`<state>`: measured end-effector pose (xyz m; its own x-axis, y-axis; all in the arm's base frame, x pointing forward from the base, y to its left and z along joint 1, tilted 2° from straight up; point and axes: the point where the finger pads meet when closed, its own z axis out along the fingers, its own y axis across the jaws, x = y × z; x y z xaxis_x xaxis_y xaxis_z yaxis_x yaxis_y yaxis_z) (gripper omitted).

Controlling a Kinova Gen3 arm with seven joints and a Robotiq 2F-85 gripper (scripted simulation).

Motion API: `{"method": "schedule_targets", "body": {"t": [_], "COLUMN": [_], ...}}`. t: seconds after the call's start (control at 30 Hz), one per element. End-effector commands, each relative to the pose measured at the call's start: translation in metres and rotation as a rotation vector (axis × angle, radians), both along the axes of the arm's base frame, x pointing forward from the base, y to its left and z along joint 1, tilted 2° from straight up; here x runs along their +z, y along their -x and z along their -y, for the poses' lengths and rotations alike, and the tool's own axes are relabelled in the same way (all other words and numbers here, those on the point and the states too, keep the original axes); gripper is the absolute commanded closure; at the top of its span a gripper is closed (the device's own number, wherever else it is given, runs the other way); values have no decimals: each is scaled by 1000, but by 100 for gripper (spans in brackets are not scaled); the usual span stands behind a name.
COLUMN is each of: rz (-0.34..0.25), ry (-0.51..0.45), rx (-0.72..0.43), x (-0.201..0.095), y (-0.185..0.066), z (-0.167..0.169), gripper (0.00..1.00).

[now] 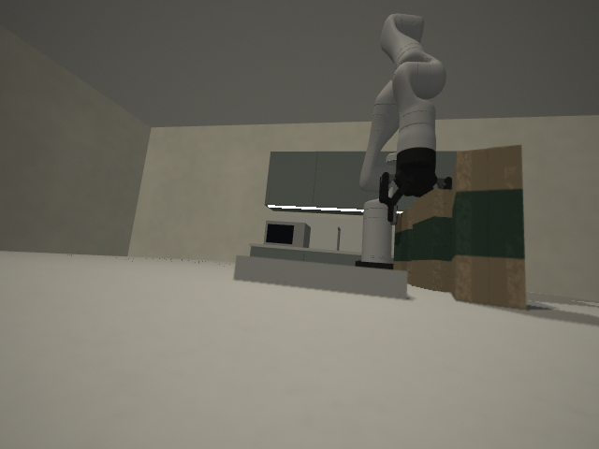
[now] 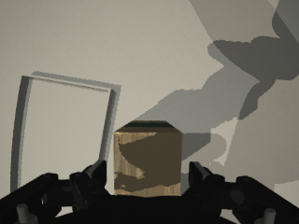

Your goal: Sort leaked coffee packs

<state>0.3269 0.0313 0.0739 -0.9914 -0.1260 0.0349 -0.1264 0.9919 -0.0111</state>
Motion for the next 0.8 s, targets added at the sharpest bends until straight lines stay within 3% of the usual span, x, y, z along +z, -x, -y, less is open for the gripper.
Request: {"method": "schedule_targets", "body": {"t": [0.0,0.47,0.77], "rz": [1,1,1], "ry": [0,0,0], "rx": [0,0,0], "x": [0,2,24], "y": [0,0,-1], "z": [0,0,0], "gripper": [17,17,17]}}
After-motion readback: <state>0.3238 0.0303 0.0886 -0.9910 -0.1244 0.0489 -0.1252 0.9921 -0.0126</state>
